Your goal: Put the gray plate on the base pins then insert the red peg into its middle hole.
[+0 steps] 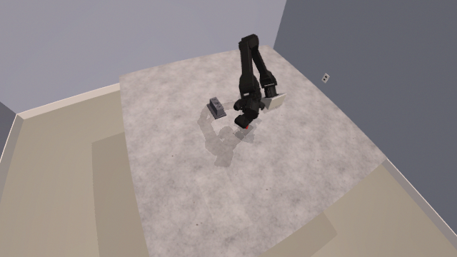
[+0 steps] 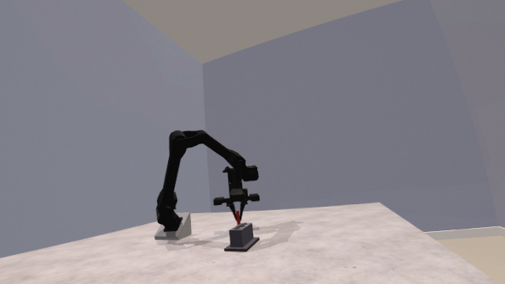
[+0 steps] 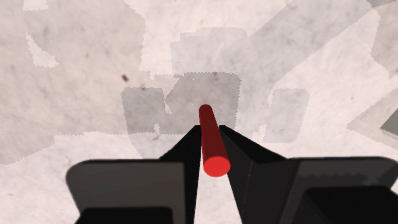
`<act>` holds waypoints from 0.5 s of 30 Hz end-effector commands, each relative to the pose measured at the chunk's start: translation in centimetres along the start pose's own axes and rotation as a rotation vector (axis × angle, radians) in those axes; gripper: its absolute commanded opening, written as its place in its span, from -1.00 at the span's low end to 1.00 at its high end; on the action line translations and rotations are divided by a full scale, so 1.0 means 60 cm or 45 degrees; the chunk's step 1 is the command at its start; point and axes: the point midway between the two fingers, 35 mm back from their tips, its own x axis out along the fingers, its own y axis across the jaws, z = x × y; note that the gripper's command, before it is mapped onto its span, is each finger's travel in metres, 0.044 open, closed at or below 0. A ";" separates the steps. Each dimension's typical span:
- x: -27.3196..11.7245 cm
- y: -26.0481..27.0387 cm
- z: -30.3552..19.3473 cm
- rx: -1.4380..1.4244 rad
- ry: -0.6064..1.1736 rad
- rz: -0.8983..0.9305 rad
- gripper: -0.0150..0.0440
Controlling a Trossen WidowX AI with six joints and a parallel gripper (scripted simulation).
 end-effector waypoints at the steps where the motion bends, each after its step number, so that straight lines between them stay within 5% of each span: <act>1: 0.001 0.000 0.000 -0.008 -0.003 0.000 -0.45; 15: -0.042 0.007 -0.002 -0.009 0.000 0.001 -0.49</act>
